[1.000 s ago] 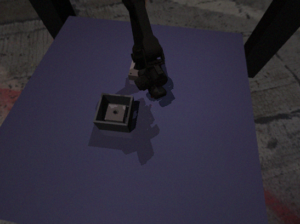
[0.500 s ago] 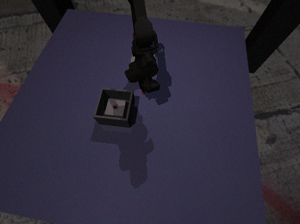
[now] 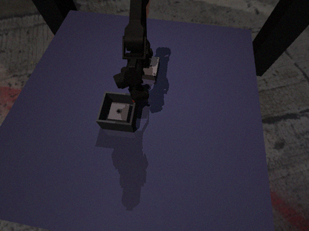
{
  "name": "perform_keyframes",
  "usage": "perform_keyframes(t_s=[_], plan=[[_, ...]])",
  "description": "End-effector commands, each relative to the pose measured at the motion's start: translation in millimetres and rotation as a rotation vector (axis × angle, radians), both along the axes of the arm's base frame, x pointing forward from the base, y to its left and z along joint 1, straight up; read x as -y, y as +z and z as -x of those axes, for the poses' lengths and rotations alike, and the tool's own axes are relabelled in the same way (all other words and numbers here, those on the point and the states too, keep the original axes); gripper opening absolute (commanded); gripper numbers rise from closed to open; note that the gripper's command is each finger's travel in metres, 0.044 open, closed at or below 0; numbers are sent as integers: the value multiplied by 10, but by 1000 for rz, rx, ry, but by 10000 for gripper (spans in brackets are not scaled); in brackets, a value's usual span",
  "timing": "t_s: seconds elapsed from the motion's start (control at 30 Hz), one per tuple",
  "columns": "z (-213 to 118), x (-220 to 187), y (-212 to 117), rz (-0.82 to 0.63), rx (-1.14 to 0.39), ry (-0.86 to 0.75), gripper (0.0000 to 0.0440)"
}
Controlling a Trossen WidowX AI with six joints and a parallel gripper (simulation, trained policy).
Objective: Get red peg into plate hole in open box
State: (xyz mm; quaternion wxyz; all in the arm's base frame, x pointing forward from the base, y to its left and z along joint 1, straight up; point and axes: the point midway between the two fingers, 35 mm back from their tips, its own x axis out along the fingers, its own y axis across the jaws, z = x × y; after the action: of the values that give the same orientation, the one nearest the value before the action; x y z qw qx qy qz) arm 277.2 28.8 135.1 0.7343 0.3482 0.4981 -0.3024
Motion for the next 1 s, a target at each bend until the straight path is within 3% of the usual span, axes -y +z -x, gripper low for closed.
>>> perform_keyframes(t_s=[0.0, 0.87, 0.97], plan=[[-65, 88, -15, 10, -2, -16, 0], [-459, 653, -419, -16, -66, -119, 9], [-480, 679, -513, -15, -88, -114, 31]])
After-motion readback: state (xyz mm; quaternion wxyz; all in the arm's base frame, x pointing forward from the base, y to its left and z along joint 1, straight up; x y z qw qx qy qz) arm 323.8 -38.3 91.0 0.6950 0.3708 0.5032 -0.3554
